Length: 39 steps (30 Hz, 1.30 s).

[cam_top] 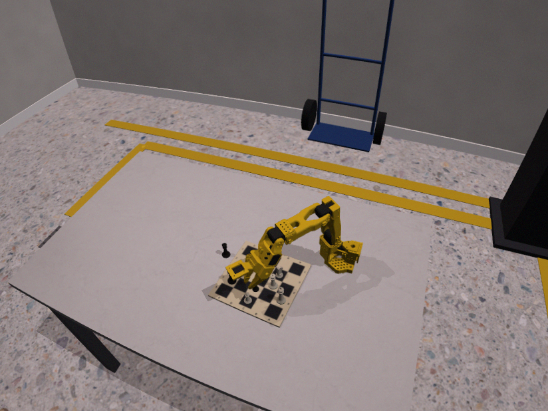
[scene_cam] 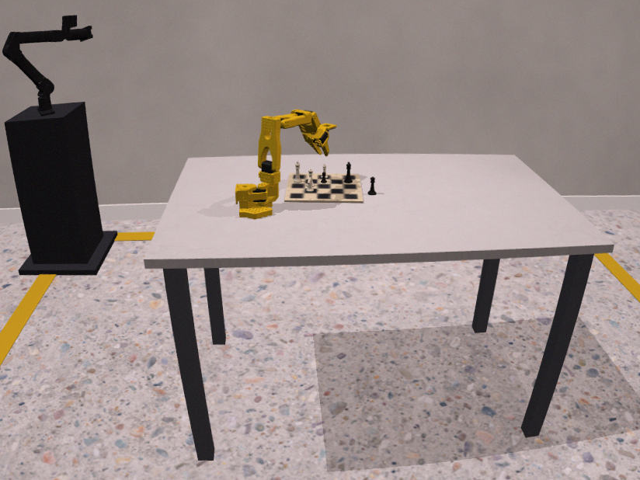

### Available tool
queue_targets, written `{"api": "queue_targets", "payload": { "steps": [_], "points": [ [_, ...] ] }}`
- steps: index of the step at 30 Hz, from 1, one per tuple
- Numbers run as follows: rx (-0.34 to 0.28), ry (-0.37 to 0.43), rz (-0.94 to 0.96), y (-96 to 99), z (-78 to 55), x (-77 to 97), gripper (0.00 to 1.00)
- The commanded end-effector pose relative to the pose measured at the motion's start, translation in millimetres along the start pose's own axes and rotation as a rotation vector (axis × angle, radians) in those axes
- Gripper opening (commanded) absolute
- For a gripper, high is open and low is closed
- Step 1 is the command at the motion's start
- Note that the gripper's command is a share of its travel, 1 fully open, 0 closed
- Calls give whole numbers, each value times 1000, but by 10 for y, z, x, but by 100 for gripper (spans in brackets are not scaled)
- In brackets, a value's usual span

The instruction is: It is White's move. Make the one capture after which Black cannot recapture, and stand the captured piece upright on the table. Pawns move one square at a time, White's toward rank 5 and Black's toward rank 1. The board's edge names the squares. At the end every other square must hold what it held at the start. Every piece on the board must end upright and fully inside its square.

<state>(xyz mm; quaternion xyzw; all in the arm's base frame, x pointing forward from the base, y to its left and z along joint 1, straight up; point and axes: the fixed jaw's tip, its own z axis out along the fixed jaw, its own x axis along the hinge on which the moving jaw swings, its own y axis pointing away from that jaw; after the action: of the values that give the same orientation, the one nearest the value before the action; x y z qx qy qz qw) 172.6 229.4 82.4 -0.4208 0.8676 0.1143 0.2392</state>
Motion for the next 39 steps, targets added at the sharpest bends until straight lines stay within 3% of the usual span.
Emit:
{"api": "queue_targets", "payload": {
  "steps": [1,15,20,25,30,32,39],
  "points": [
    [-1,-18,5,3,-78,-51,10],
    [2,-17,10,-14,-95,-57,10],
    [21,-12,41,-121,-105,-44,11],
    [65,1,113,-361,-138,-1,12],
    [134,23,232,-731,-213,106,15],
    [134,23,232,-731,-213,106,15],
    [261,64,468,-1362,-426,432,19]
  ]
}}
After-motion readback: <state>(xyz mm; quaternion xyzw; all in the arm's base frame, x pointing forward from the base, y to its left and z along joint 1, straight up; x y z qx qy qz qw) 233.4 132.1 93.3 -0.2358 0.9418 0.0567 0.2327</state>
